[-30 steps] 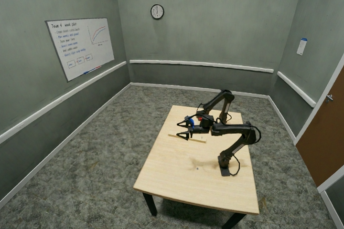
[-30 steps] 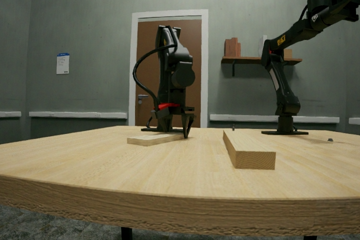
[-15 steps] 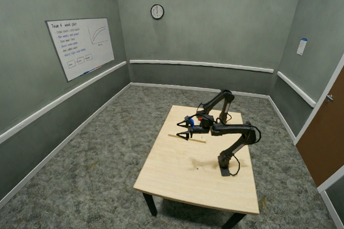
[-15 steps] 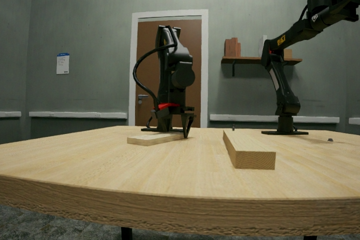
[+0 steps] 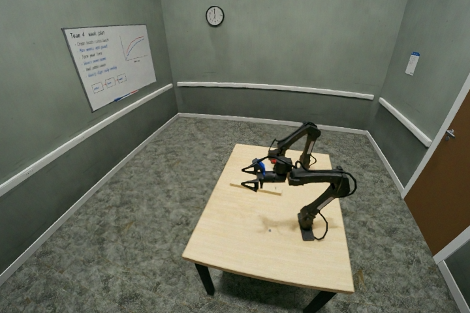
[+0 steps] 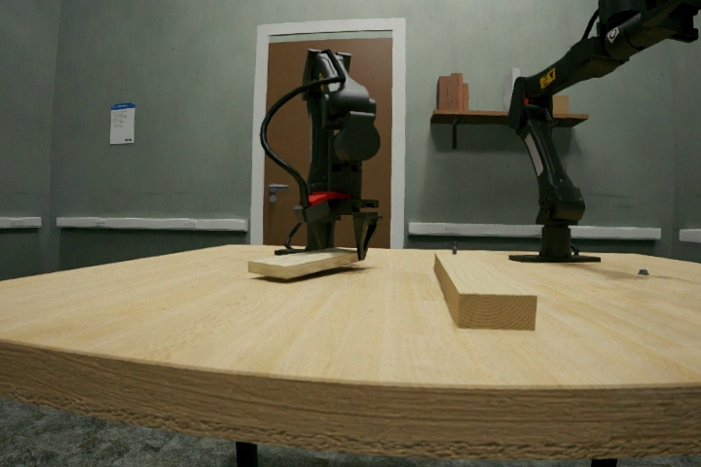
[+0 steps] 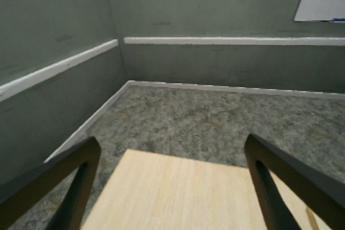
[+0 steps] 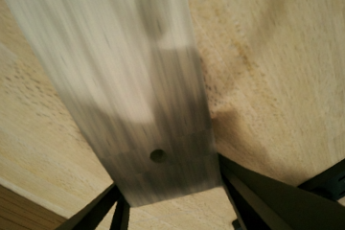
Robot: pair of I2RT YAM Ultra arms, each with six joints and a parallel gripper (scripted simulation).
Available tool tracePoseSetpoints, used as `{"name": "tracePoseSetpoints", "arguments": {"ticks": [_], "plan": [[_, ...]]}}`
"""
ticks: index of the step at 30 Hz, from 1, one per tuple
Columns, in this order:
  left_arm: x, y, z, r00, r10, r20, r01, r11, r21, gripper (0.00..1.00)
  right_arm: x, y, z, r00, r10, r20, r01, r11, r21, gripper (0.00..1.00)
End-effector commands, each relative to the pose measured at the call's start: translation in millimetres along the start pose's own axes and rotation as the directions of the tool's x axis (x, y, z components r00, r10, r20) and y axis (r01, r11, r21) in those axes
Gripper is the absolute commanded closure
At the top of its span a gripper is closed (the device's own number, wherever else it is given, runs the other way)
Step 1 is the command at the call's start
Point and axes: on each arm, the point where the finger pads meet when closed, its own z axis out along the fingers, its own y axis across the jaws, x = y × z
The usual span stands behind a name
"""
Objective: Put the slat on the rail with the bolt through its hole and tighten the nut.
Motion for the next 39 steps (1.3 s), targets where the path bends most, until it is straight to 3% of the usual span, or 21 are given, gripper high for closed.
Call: {"name": "tracePoseSetpoints", "arguments": {"ticks": [1,39], "plan": [[-7.5,0.7,-0.9,1.000,0.002,0.021,-0.002,1.000,-0.001,0.00,-6.6,5.3,-18.6,0.999,0.000,0.033,0.001,1.000,-0.026,0.28],[-7.5,0.7,-0.9,1.000,0.002,0.021,-0.002,1.000,-0.001,0.00,-4.9,1.4,-61.8,0.999,-0.004,0.046,0.005,1.000,-0.028,0.28]]}}
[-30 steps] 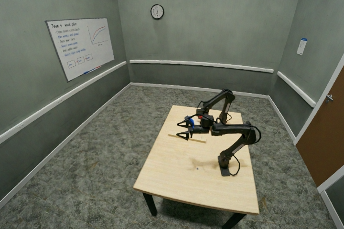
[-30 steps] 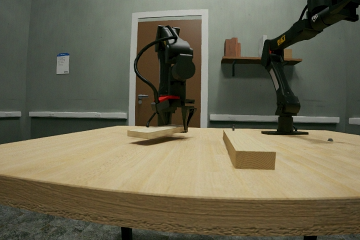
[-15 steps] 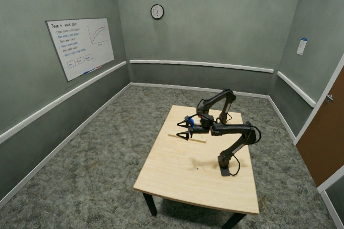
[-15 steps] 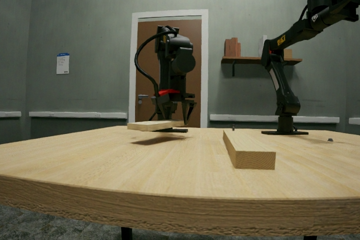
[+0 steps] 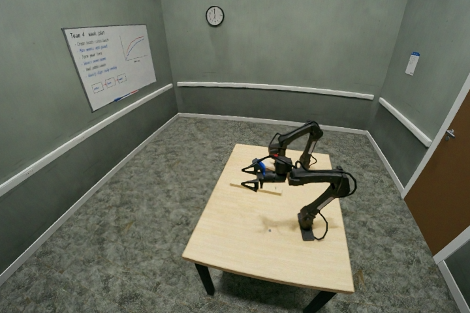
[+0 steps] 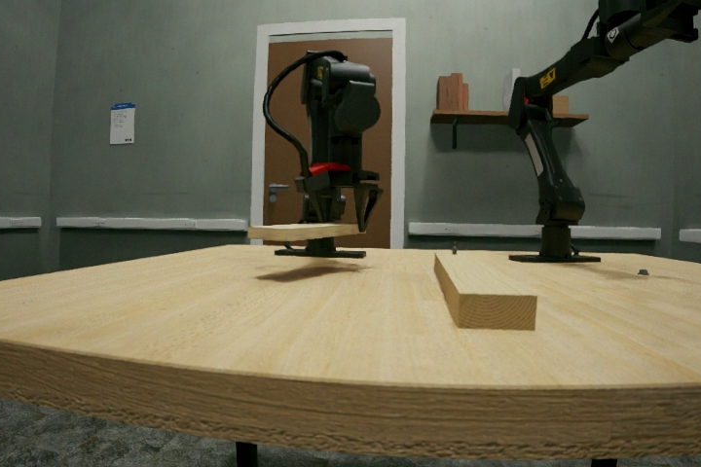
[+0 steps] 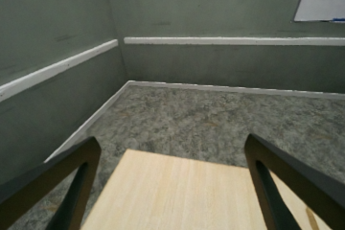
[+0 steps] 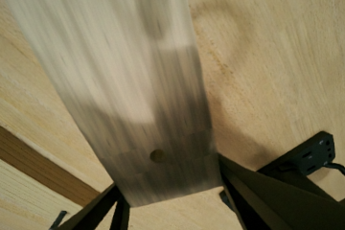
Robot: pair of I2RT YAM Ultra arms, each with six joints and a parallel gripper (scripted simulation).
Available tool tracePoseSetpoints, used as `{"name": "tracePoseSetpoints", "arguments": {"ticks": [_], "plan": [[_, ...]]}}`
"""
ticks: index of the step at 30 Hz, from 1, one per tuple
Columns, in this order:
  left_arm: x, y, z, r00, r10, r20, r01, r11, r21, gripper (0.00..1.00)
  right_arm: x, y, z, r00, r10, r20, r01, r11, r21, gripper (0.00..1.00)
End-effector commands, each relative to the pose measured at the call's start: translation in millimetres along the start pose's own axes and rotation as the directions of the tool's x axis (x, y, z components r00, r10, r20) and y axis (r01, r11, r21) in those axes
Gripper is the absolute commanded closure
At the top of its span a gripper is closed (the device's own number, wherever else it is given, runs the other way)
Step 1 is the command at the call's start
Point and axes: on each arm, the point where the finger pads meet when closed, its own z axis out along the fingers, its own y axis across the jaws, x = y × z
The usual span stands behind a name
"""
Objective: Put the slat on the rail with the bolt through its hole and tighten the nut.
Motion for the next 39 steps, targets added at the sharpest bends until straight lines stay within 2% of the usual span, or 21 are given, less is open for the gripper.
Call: {"name": "tracePoseSetpoints", "arguments": {"ticks": [1,20,39], "plan": [[-7.5,0.7,-0.9,1.000,0.002,0.021,-0.002,1.000,-0.001,0.00,-6.4,2.5,-16.3,0.999,-0.004,0.042,0.005,1.000,-0.023,0.28],[-7.5,0.7,-0.9,1.000,0.002,0.021,-0.002,1.000,-0.001,0.00,-6.7,5.0,-14.6,0.999,-0.009,0.040,0.009,1.000,-0.021,0.28],[-7.5,0.7,-0.9,1.000,0.002,0.021,-0.002,1.000,-0.001,0.00,17.8,82.3,-21.1,0.985,-0.167,0.047,0.168,0.985,-0.024,0.28]]}}
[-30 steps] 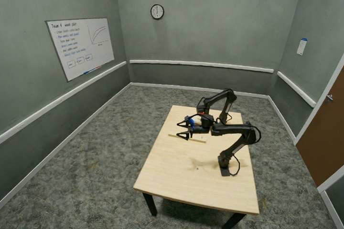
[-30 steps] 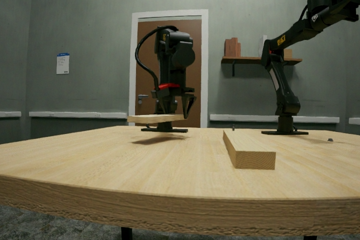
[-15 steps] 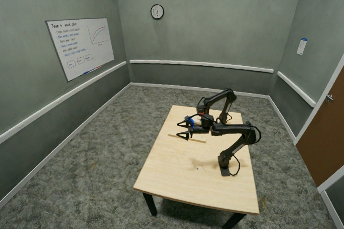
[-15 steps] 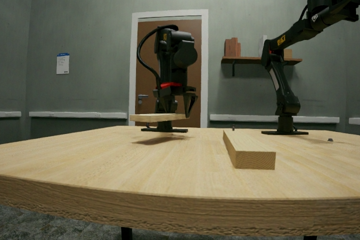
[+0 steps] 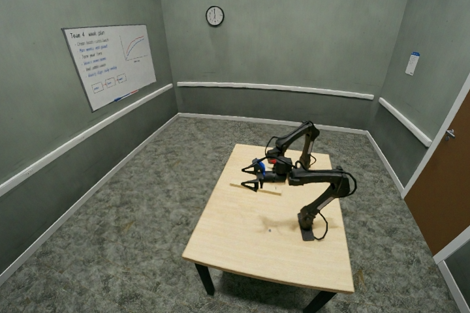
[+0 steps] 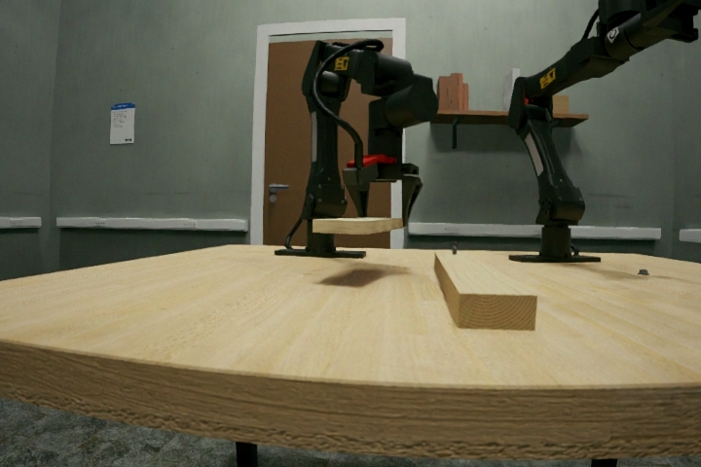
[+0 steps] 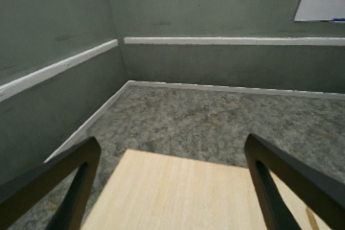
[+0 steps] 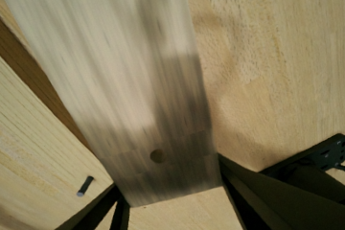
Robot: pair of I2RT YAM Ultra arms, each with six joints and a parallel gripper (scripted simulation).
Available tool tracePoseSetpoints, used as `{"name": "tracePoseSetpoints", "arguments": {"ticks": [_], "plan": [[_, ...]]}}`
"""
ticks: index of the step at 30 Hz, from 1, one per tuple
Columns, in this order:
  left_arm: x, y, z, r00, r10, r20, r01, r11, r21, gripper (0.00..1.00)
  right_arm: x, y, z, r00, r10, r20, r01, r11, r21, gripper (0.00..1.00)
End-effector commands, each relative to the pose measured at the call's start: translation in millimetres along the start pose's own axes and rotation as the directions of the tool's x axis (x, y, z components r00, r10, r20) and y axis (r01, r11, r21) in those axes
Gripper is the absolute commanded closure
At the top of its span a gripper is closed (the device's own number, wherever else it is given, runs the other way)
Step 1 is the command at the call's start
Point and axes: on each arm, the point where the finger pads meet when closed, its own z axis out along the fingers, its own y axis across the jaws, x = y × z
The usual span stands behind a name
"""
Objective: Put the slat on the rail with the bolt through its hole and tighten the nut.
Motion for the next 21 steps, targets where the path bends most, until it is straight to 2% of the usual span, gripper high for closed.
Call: {"name": "tracePoseSetpoints", "arguments": {"ticks": [1,21], "plan": [[-7.5,0.7,-0.9,1.000,0.002,0.021,-0.002,1.000,-0.001,0.00,-4.0,21.5,-10.0,0.999,-0.014,0.040,0.015,1.000,-0.022,0.28],[-7.5,0.7,-0.9,1.000,0.002,0.021,-0.002,1.000,-0.001,0.00,40.4,100.1,-6.8,0.983,-0.178,0.041,0.179,0.984,-0.022,0.28]]}}
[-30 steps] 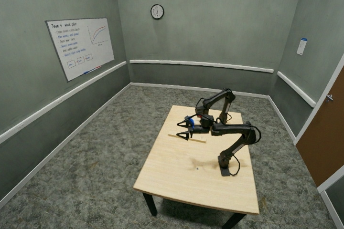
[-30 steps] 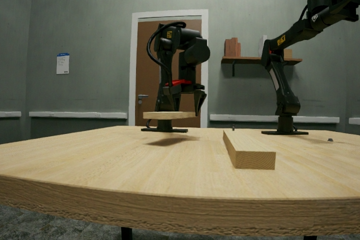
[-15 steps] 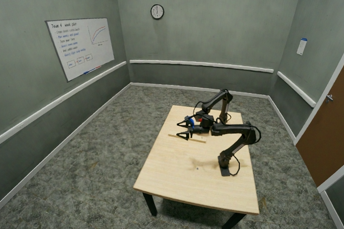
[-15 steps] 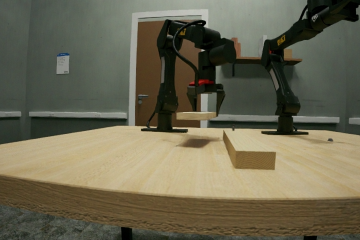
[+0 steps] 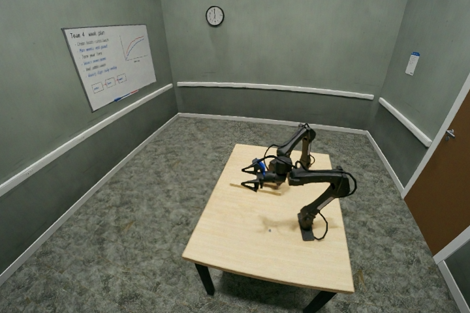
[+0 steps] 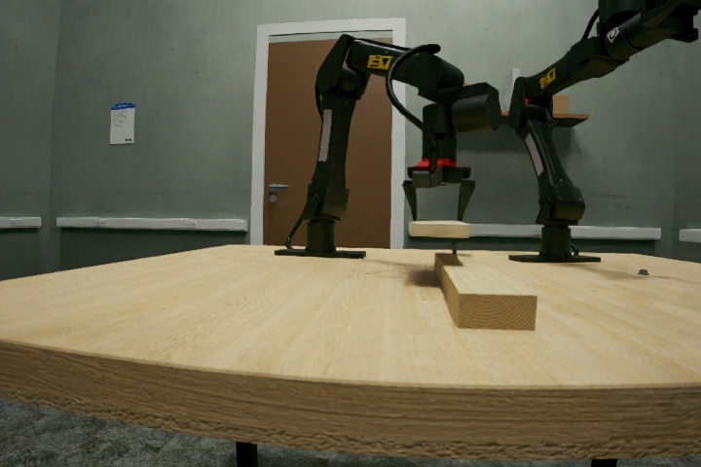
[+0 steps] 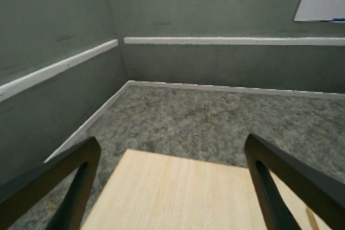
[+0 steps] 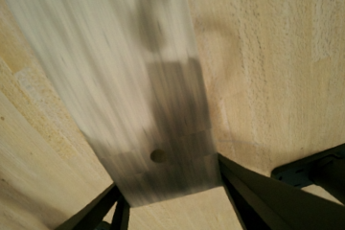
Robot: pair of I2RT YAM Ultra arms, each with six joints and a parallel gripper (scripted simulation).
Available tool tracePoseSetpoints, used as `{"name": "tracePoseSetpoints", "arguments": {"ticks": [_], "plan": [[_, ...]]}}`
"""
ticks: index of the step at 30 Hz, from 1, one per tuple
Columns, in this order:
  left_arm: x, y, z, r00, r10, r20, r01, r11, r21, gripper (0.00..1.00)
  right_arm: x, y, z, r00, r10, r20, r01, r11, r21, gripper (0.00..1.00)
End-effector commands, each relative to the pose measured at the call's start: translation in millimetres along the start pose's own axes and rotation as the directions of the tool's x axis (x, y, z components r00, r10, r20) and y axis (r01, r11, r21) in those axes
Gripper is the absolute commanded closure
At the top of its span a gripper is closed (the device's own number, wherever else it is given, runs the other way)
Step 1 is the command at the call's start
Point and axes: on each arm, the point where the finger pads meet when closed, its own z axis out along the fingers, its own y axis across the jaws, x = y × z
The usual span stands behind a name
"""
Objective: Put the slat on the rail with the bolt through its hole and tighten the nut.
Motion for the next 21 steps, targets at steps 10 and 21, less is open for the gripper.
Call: {"name": "tracePoseSetpoints", "arguments": {"ticks": [10,21], "plan": [[-7.5,0.7,-0.9,1.000,0.002,0.021,-0.002,1.000,-0.001,0.00,5.6,31.9,-7.8,0.999,-0.030,0.038,0.031,0.999,-0.025,0.28],[-7.5,0.7,-0.9,1.000,0.002,0.021,-0.002,1.000,-0.001,0.00,5.6,31.9,-7.8,0.999,-0.030,0.038,0.031,0.999,-0.025,0.28]]}}
